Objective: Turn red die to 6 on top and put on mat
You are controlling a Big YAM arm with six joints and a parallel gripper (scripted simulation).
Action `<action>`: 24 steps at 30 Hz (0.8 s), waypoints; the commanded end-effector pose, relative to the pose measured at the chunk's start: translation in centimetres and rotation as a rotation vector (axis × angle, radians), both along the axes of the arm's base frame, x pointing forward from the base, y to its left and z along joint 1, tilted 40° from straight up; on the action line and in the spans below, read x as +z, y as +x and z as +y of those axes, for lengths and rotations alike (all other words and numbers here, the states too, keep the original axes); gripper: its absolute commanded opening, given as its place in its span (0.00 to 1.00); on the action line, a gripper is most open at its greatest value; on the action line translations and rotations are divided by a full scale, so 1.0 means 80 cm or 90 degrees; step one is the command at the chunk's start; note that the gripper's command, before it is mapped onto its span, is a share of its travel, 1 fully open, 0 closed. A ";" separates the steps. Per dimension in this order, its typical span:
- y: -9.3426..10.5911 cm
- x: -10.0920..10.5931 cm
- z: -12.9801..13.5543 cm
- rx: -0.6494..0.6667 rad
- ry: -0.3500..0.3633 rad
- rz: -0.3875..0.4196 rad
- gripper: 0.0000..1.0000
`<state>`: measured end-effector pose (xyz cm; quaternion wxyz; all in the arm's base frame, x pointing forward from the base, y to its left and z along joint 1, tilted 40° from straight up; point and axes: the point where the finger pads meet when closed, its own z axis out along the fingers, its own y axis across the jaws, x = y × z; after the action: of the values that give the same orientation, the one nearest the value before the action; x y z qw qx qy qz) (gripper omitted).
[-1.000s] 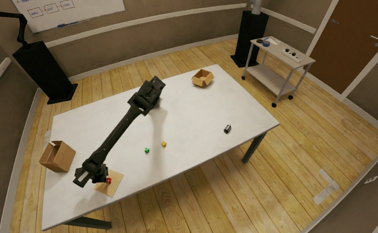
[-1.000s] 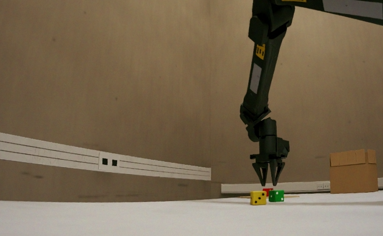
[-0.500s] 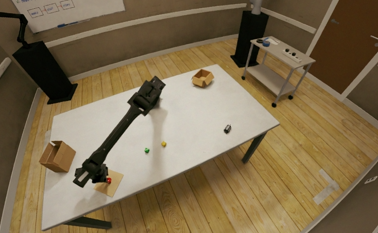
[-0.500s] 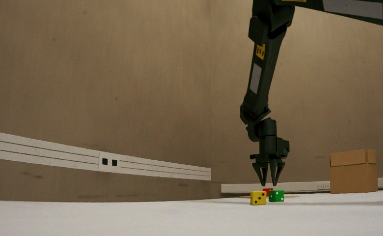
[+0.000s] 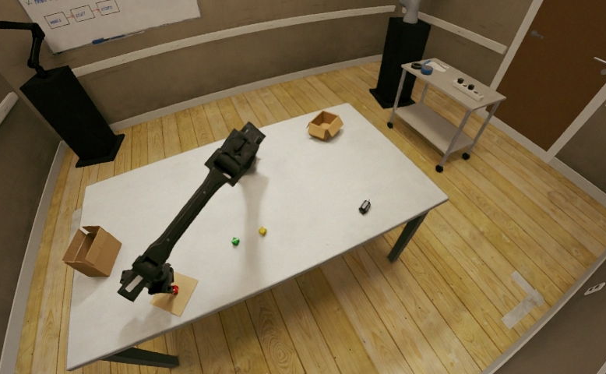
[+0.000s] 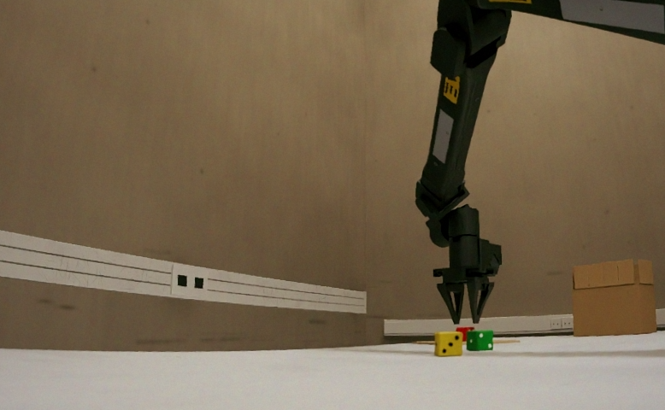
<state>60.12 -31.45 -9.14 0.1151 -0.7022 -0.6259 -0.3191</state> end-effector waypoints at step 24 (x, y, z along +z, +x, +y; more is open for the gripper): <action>0.027 0.038 -0.009 -0.003 -0.018 -0.025 0.39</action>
<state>60.10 -31.40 -9.15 0.1164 -0.7031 -0.6249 -0.3188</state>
